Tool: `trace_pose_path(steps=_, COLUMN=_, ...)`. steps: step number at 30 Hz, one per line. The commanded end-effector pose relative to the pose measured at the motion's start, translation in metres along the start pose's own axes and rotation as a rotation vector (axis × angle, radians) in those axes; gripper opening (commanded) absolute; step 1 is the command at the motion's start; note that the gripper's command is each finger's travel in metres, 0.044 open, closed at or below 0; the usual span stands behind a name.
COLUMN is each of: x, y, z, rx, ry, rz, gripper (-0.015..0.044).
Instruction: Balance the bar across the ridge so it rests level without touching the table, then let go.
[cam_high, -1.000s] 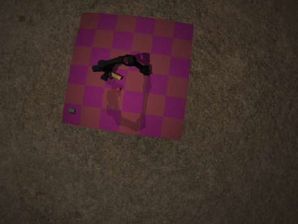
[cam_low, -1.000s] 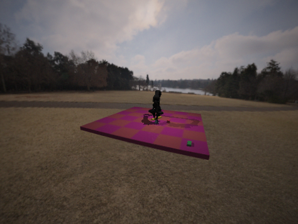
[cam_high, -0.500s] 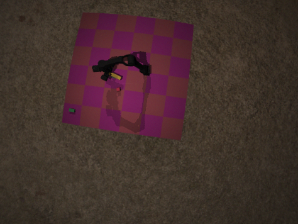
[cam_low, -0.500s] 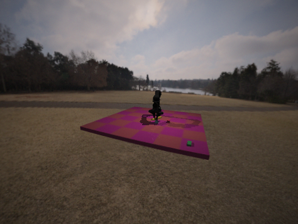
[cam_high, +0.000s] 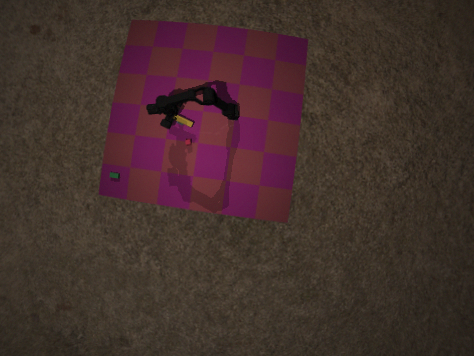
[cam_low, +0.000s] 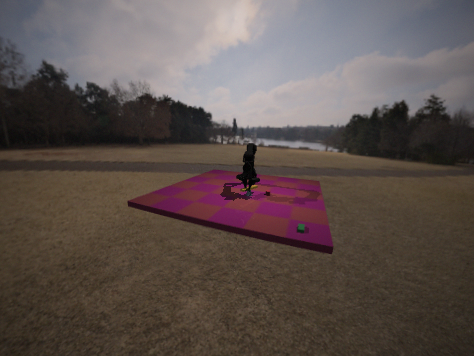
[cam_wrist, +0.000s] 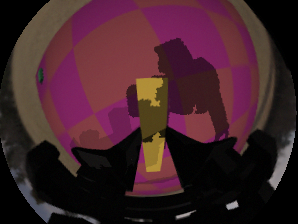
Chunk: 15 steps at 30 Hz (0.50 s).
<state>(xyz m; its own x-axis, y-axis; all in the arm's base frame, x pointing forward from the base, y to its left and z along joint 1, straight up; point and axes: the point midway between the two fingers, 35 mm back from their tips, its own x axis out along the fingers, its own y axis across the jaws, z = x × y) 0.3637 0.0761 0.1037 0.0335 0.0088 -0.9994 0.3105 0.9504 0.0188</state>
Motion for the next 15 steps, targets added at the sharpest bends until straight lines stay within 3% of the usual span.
trace_pose_path(steps=1, x=0.0005, y=0.0000, z=0.0004, rx=0.006, ry=-0.002, rz=-0.001, gripper=0.0000)
trace_pose_path(steps=15, x=0.0017, y=0.0000, z=0.0003, rx=0.006, ry=-0.002, rz=-0.001, gripper=0.0000)
